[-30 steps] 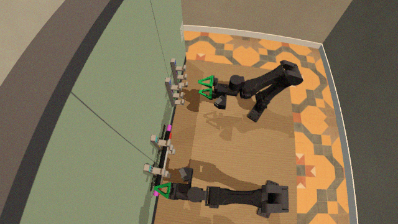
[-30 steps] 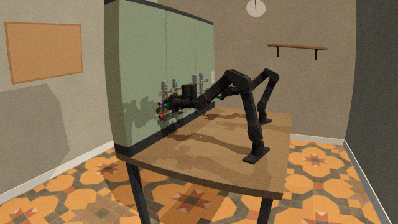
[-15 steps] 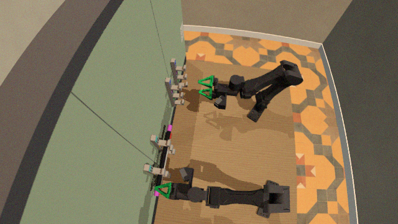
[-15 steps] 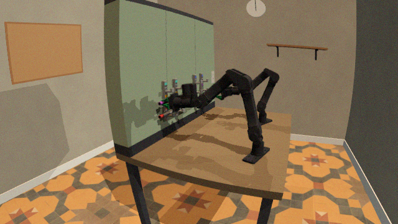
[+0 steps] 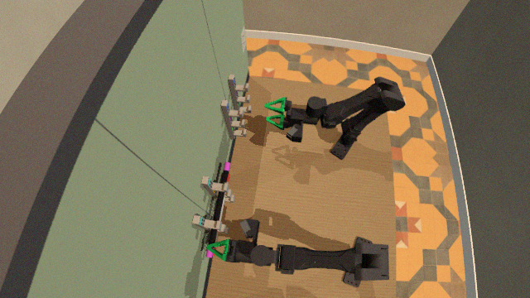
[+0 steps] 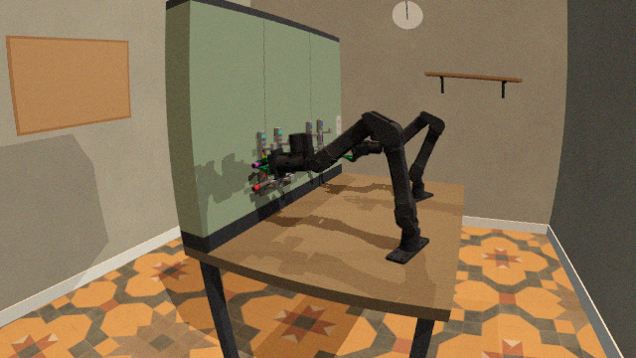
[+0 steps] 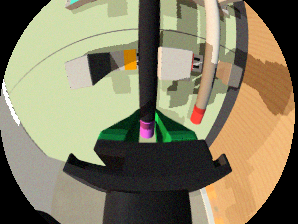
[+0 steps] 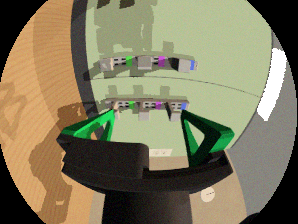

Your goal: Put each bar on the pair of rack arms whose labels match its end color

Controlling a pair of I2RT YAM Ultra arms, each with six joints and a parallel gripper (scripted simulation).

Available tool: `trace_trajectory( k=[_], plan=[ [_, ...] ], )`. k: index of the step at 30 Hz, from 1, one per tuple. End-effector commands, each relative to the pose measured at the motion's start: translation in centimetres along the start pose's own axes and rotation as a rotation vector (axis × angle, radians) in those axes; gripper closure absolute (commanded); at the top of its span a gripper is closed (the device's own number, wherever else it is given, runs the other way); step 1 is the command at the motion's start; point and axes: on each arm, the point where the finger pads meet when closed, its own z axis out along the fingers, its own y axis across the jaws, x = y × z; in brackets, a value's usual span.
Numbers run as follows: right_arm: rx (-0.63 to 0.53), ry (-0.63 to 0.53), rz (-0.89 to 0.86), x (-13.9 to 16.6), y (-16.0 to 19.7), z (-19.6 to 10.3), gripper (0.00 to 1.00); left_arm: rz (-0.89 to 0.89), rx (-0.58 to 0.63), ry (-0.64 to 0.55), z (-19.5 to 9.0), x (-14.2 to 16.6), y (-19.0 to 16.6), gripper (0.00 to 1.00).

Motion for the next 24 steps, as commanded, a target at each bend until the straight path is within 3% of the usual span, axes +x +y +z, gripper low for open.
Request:
trace_trajectory(
  k=[1, 24],
  plan=[
    [0.019, 0.002, 0.015, 0.3, -0.7, -0.4, 0.00, -0.010, -0.100, 0.000, -0.5, 0.0, 5.1, 1.00],
    [0.019, 0.002, 0.015, 0.3, -0.7, -0.4, 0.00, -0.010, -0.100, 0.000, -0.6, 0.1, 5.9, 1.00]
  ],
)
